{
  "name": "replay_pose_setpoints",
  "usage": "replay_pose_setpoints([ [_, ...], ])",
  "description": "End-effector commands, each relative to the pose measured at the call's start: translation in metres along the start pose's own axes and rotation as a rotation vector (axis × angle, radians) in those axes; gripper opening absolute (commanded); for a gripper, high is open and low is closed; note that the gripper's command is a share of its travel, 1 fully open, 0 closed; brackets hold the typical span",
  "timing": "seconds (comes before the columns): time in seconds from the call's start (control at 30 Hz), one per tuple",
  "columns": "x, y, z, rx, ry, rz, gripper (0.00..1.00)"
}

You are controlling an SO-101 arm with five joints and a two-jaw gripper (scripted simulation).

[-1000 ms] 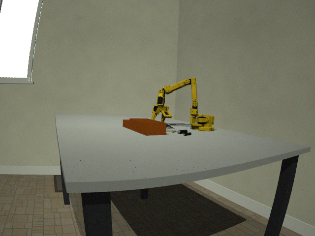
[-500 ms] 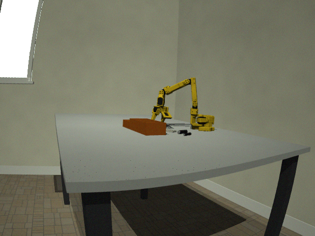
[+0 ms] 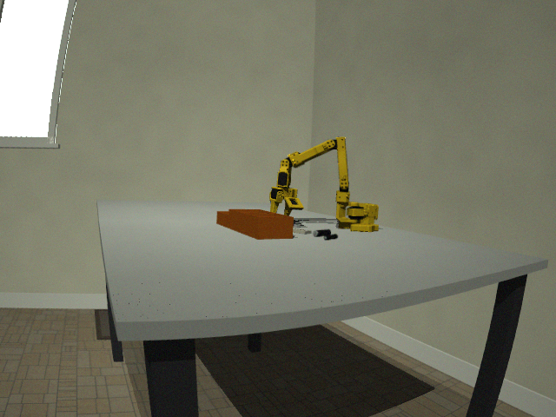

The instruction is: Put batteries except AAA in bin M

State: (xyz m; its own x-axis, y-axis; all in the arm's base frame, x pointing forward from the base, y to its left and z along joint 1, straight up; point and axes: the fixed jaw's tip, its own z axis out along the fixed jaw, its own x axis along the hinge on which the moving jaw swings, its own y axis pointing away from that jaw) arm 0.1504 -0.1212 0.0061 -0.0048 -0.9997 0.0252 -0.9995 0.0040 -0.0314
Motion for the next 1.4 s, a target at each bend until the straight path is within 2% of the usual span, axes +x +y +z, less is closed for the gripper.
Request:
replay_pose_setpoints([
  [0.0,0.003,0.0,-0.001,0.013,0.009,0.004,0.1],
  [0.27,0.003,0.0,-0.001,0.013,0.009,0.004,0.0],
  [1.0,0.003,-0.001,-0.002,0.013,0.009,0.004,0.0],
  [1.17,0.004,-0.002,-0.012,0.013,0.009,0.004,0.0],
  [1.37,0.004,-0.002,-0.037,0.013,0.009,0.004,0.0],
])
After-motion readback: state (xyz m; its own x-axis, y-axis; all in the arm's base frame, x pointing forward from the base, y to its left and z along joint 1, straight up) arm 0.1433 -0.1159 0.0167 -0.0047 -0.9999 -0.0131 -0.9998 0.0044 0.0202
